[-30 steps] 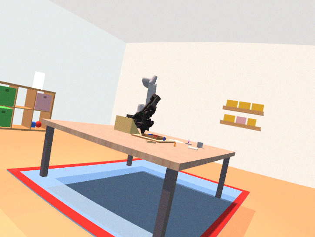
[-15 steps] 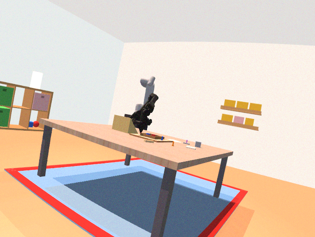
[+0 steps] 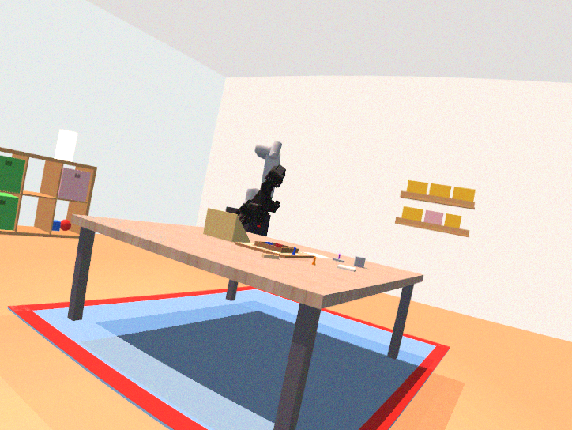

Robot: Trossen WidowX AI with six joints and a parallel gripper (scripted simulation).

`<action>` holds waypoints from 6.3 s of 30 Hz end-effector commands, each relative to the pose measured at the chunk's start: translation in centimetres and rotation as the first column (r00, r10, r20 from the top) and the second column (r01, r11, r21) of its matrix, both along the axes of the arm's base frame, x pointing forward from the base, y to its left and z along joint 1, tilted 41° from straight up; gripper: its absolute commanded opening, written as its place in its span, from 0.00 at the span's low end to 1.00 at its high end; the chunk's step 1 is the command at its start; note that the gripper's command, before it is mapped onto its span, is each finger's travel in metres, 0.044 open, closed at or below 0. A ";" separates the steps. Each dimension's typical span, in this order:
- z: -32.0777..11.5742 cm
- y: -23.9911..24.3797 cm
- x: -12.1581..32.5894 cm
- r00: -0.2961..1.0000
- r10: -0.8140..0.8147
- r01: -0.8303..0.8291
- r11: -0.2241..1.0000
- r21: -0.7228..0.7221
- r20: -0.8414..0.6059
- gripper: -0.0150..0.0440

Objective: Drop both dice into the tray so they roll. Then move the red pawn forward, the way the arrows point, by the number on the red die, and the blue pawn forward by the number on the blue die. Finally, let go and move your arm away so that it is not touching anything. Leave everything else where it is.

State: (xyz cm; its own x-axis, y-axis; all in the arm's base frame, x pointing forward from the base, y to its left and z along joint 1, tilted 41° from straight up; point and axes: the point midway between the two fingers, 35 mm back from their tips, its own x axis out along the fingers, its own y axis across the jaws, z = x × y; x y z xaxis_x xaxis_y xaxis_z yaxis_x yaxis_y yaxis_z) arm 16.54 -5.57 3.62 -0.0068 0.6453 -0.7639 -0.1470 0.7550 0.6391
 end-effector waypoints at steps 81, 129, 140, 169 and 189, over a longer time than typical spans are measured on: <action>-11.5 -0.7 18.2 1.000 0.011 -0.011 1.000 -0.006 0.023 0.30; -2.5 4.1 22.3 0.977 0.156 -0.156 0.988 -0.008 0.147 0.59; -3.7 5.2 22.3 0.977 0.156 -0.157 0.988 -0.008 0.147 0.59; -5.5 6.8 22.3 0.977 0.155 -0.156 0.988 -0.006 0.148 0.29; 0.3 1.4 22.9 0.977 0.156 -0.155 0.988 -0.013 0.146 0.25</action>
State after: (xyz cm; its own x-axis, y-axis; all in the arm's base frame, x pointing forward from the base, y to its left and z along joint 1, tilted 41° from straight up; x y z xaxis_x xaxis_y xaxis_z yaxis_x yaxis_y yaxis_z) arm 39.38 -3.23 2.78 0.0038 0.6479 -0.7617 -0.3492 0.7146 0.6061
